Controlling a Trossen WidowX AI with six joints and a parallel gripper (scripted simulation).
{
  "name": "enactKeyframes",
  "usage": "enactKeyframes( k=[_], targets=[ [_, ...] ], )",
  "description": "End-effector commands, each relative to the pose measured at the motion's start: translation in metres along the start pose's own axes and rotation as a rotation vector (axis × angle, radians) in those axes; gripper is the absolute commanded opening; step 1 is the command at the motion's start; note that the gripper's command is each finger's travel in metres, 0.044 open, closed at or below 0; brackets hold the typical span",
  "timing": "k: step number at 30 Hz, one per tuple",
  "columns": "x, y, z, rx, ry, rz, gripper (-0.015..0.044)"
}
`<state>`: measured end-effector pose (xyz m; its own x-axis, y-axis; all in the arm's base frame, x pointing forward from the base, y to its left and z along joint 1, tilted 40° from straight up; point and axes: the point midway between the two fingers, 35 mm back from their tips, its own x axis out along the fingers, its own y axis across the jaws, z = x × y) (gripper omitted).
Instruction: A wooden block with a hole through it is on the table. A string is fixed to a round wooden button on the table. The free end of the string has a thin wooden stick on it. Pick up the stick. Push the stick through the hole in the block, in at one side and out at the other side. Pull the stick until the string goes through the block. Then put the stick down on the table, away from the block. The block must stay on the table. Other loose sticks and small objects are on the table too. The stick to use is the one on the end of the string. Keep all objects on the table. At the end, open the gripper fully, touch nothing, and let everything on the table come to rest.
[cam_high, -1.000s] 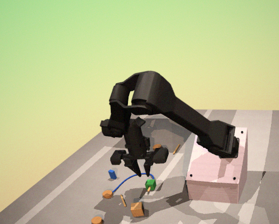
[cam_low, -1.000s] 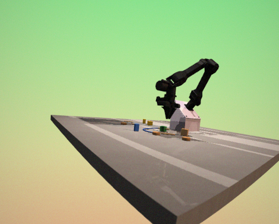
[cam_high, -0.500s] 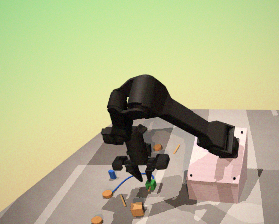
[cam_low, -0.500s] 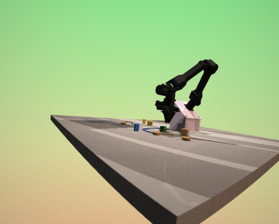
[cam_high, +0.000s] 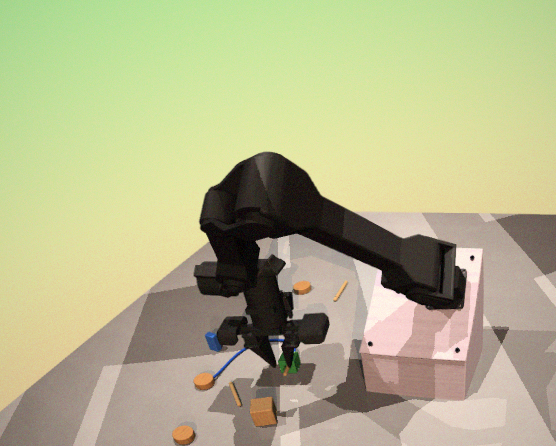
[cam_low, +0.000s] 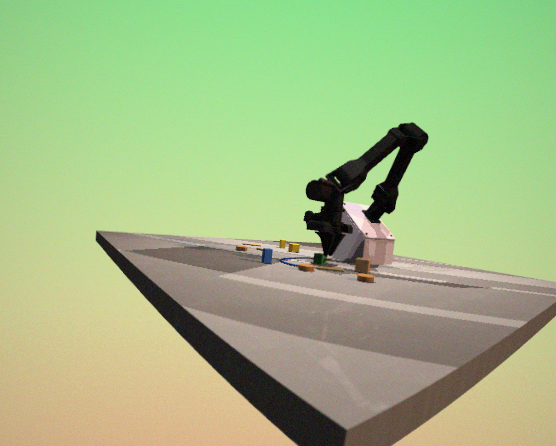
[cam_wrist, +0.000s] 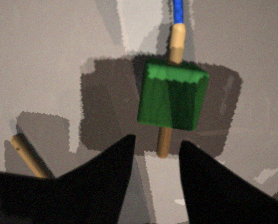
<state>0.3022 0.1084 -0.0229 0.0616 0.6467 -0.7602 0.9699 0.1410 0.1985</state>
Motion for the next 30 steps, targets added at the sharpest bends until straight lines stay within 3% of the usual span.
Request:
enactKeyframes(
  k=[1, 13, 18, 30],
  targets=[
    [0.008, -0.003, 0.0, 0.007, 0.0, -0.006, 0.0123],
    [0.018, -0.004, -0.001, 0.007, 0.002, -0.006, 0.0123],
    [0.017, -0.003, -0.002, 0.002, 0.005, -0.004, 0.0],
    [0.018, -0.003, -0.003, 0.025, -0.049, -0.007, 0.0]
  ],
)
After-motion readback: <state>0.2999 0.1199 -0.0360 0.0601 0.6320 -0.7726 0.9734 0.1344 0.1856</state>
